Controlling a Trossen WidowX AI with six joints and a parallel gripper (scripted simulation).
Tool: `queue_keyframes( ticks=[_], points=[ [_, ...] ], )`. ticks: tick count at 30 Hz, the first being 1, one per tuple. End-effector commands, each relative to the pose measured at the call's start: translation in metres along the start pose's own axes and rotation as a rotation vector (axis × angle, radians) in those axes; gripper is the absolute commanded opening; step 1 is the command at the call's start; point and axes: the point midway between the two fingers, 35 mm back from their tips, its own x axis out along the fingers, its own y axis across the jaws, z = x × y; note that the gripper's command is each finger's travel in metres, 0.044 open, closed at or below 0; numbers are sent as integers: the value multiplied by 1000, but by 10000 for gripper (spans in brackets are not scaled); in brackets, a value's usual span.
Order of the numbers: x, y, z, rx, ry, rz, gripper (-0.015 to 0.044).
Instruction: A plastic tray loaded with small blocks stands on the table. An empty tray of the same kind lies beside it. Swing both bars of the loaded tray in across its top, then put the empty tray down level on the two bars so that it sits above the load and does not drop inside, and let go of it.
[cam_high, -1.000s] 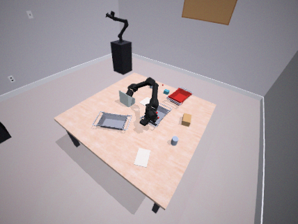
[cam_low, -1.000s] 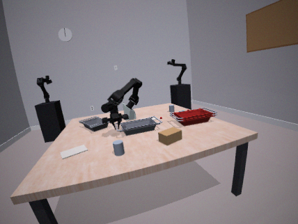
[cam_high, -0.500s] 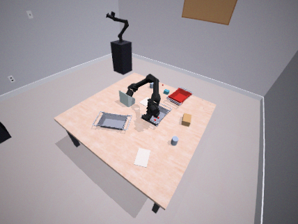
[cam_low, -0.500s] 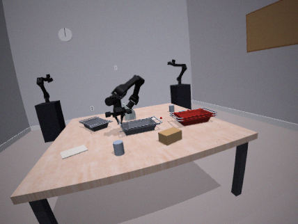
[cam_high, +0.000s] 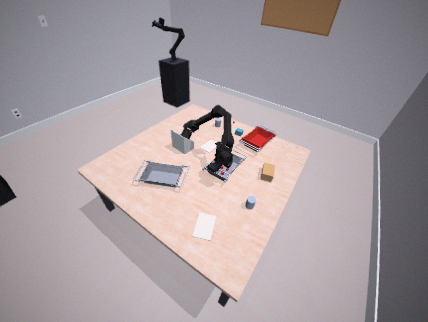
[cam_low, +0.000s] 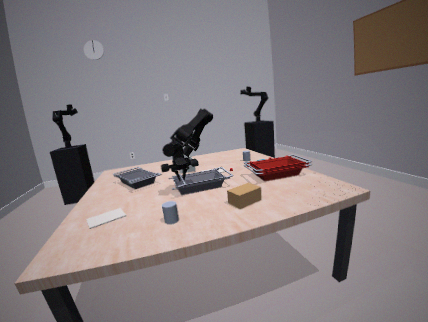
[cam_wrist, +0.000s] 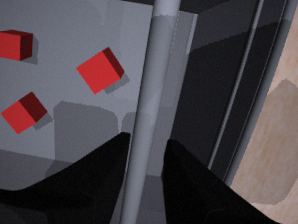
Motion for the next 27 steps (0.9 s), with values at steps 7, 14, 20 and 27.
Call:
queue_keyframes(
  ticks=[7,14,20,27],
  points=[
    [-42,-6,1,2,-16,-11,81],
    [-35,-7,0,12,-16,-5,81],
    [-35,-7,0,12,-16,-5,81],
    [-35,-7,0,12,-16,-5,81]
  ],
)
